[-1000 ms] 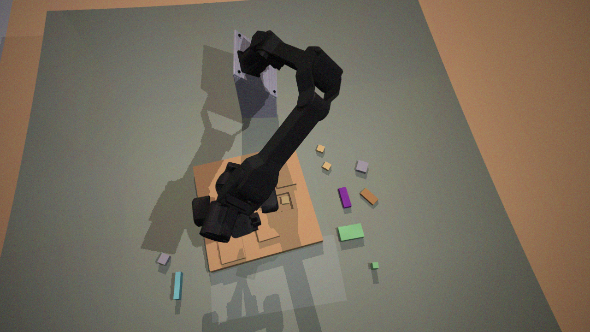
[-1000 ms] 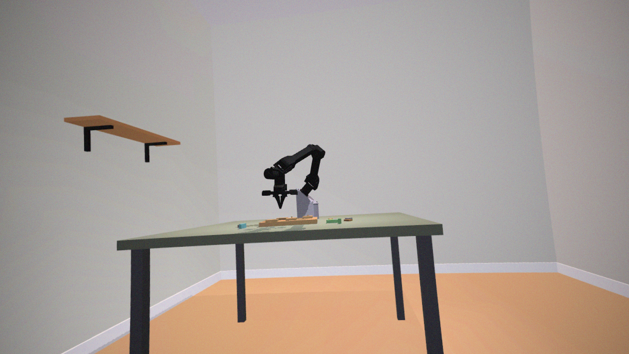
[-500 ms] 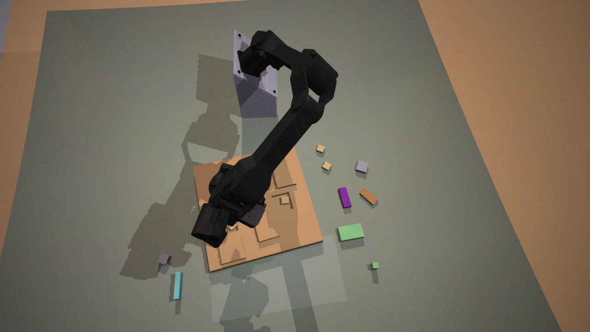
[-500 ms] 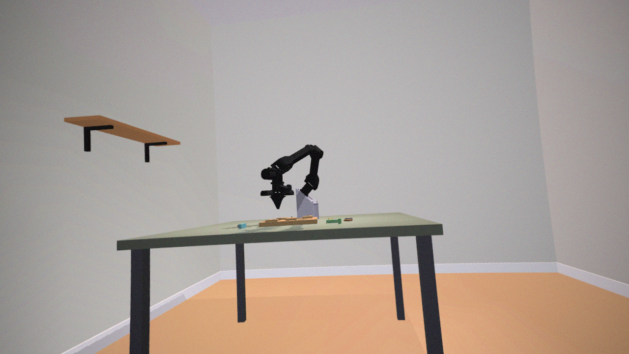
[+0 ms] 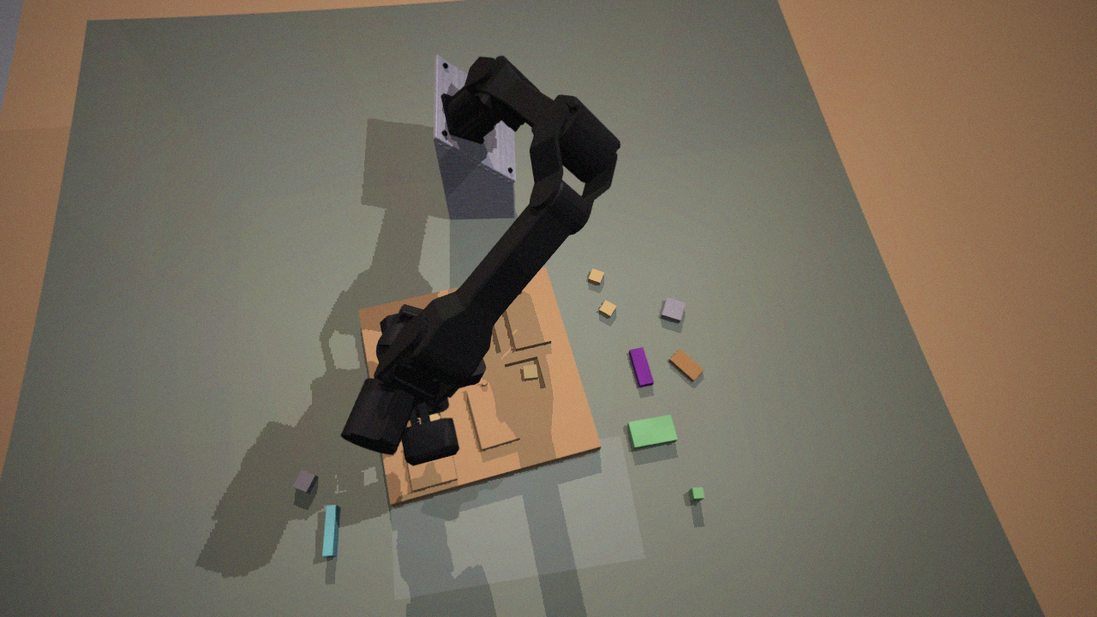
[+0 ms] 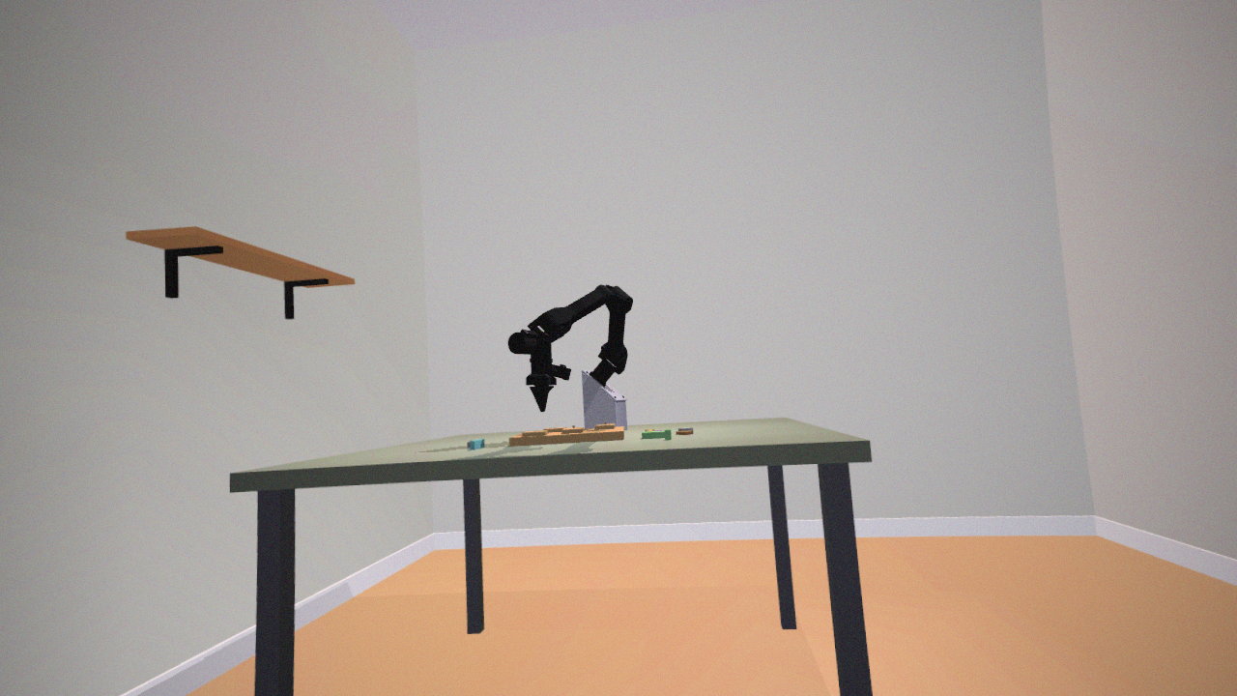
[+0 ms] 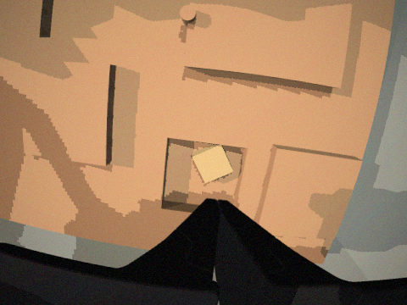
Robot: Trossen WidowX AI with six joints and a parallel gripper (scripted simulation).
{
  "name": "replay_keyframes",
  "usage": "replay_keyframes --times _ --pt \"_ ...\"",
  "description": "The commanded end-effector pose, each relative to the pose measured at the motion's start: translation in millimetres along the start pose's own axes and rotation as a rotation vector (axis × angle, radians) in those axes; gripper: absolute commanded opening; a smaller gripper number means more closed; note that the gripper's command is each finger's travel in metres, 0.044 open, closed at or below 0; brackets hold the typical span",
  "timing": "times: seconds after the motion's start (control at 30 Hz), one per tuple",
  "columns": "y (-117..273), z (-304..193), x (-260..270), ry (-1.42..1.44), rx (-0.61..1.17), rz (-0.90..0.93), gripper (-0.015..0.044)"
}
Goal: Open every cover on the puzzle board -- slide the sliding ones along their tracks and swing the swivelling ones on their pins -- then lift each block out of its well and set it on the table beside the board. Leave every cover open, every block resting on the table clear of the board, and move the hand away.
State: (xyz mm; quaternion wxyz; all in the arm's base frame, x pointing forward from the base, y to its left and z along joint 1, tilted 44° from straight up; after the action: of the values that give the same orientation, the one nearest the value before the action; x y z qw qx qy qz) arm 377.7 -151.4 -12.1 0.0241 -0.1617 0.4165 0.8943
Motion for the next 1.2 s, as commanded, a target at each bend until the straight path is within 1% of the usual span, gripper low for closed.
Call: replay_keyframes --times 0.0,0.5,0.87,1.17 --pt "-0.4 -7.8 0.7 0.559 -0.010 -0.019 0.0000" --pt "-2.7 -4.5 2.2 0.559 -0.011 -0.019 0.0000" --pt "-47.6 -3.6 -0.6 0.559 -0.012 -0.021 0.0000" --pt "-53.8 -3.8 -0.1 0.559 -0.012 -0.021 0.0000"
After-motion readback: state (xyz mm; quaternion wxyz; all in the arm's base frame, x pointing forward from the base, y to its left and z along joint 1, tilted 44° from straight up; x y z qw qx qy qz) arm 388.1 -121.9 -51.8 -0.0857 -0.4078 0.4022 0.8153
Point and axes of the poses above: the point midway between the two fingers, 35 mm back from their tips, its own y axis back along the fingers, its own x axis across the jaws, z = x × y, the point moved 8 cm from there along y, back along the fingers, and after that the axes turned 13 degrees about y, right-handed, at the moved point
